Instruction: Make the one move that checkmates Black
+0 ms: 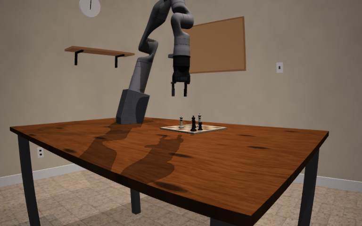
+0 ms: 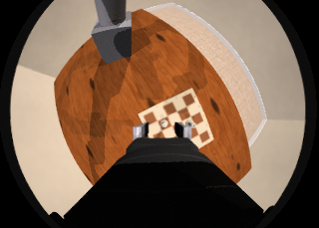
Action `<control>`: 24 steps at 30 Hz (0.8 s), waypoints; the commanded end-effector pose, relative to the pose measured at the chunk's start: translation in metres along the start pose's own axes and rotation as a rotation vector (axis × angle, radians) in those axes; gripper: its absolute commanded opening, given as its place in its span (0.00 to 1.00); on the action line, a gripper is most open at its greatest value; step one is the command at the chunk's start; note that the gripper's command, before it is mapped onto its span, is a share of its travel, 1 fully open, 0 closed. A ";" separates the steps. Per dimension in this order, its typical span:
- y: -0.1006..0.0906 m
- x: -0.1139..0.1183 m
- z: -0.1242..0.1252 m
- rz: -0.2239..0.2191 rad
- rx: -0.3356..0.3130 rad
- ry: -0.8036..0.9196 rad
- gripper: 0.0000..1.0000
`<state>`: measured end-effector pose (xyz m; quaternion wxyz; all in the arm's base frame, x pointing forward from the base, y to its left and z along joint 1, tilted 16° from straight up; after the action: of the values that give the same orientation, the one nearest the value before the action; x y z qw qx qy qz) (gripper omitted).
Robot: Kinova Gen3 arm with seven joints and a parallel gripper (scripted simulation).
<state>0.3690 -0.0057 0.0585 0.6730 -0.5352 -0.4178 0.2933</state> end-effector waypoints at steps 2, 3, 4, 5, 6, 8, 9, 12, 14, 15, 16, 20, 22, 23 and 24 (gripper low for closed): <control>0.006 -0.002 0.003 0.001 0.008 -0.150 1.00; 0.007 -0.003 0.003 0.002 0.009 -0.207 1.00; 0.009 -0.003 0.004 0.003 0.010 -0.266 1.00; 0.010 -0.004 0.004 0.003 0.010 -0.326 1.00; 0.010 -0.004 0.004 0.003 0.010 -0.326 1.00; 0.011 -0.004 0.004 0.003 0.011 -0.387 1.00; 0.013 -0.004 0.004 0.003 0.011 -0.448 1.00; 0.017 -0.004 0.003 0.001 0.009 -0.631 1.00; 0.020 -0.002 0.001 -0.001 0.007 -0.747 1.00; 0.021 -0.002 0.001 -0.003 0.005 -0.803 1.00; 0.022 -0.001 0.000 -0.004 0.003 -0.856 1.00; 0.025 0.003 -0.003 -0.010 -0.006 -1.037 1.00; 0.026 0.005 -0.004 -0.013 -0.010 -1.106 1.00; 0.026 0.005 -0.004 -0.013 -0.010 -1.106 1.00; 0.026 0.005 -0.004 -0.013 -0.010 -1.106 1.00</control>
<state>0.3772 0.0050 0.0354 0.3503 -0.3031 -0.7133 0.5259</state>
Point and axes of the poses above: the point where the finger pads meet when closed, its own y axis out along the fingers, its own x axis across the jaws, z = x × y, the point moved 4 cm from there along -y, back along the fingers, and after that the axes turned 5 degrees about y, right-handed, at the moved point
